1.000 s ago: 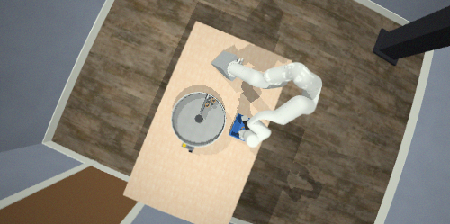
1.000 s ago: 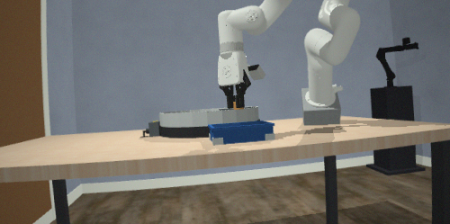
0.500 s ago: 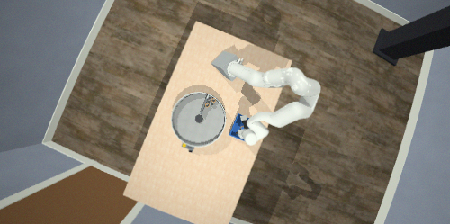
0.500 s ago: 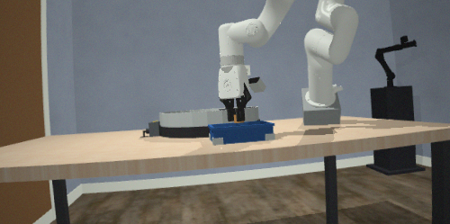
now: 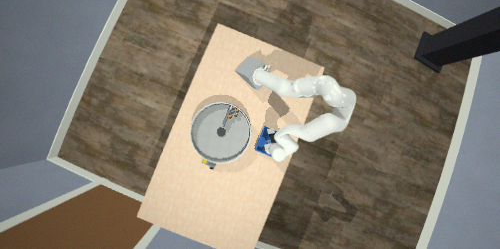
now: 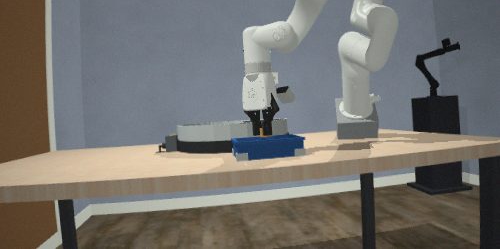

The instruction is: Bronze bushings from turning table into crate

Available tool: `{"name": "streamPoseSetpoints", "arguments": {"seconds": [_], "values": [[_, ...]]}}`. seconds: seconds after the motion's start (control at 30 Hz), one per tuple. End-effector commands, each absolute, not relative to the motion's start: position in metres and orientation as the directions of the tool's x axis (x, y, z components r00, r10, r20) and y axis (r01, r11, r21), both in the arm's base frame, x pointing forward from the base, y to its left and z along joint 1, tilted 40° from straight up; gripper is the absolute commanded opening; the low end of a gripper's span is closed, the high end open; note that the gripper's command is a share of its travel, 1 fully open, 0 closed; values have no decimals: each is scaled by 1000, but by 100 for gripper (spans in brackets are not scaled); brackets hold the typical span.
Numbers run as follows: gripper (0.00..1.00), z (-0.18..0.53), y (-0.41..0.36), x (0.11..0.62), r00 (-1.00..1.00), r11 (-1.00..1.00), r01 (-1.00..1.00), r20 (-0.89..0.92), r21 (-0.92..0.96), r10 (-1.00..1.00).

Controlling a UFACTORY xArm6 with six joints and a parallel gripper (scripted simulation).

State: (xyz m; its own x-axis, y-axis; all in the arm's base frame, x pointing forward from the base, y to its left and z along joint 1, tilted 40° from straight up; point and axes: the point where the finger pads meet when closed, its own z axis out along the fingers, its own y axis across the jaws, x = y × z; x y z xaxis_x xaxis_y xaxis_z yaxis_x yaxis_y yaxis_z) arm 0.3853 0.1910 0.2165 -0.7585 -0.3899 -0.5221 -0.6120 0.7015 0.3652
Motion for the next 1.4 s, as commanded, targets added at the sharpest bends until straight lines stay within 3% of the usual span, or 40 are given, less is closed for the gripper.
{"name": "streamPoseSetpoints", "arguments": {"seconds": [0.0,1.37], "values": [[0,216,193,387,-757,702,-612,-524,364,-389],[0,185,215,395,-757,702,-612,-524,364,-389]]}}
